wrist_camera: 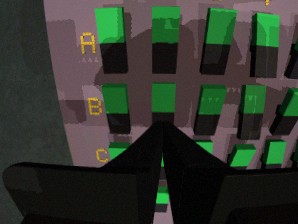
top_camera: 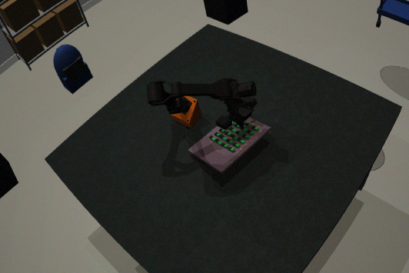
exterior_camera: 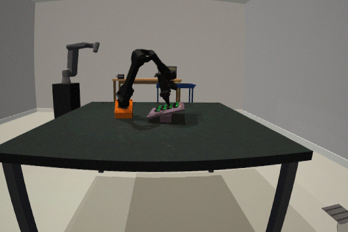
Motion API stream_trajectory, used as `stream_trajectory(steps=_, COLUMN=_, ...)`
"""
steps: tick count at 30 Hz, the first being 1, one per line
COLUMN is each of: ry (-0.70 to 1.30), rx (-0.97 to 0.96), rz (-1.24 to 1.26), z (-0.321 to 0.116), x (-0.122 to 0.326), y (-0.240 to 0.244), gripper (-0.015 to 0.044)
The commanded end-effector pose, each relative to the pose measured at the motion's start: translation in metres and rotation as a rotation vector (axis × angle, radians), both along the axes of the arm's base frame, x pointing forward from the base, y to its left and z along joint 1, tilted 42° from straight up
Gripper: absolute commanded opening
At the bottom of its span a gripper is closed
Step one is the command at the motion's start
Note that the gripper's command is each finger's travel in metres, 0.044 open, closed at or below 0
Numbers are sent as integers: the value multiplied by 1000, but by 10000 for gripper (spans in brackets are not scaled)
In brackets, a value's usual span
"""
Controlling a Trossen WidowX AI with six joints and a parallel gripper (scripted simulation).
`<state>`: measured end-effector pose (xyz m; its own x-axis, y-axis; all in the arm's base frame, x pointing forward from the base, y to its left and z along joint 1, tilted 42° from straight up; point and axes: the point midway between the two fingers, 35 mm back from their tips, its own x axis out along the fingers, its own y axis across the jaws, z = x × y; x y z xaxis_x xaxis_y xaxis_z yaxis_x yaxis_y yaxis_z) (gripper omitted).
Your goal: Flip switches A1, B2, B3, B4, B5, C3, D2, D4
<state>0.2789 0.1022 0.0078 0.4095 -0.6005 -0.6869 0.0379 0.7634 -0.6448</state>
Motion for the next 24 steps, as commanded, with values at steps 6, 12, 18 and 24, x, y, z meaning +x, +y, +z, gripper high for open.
stream_trajectory(steps=6, ry=-1, rx=-5, rz=3, z=-1, x=1, y=-1, gripper=0)
stream_trajectory(steps=12, ry=-1, rx=-5, rz=3, z=-2, x=1, y=-2, gripper=0)
stream_trajectory(steps=18, ry=4, rx=2, rz=-2, z=5, x=-2, y=6, gripper=0)
stream_trajectory(steps=24, ry=22, rx=-2, rz=-14, z=43, x=-23, y=38, gripper=0)
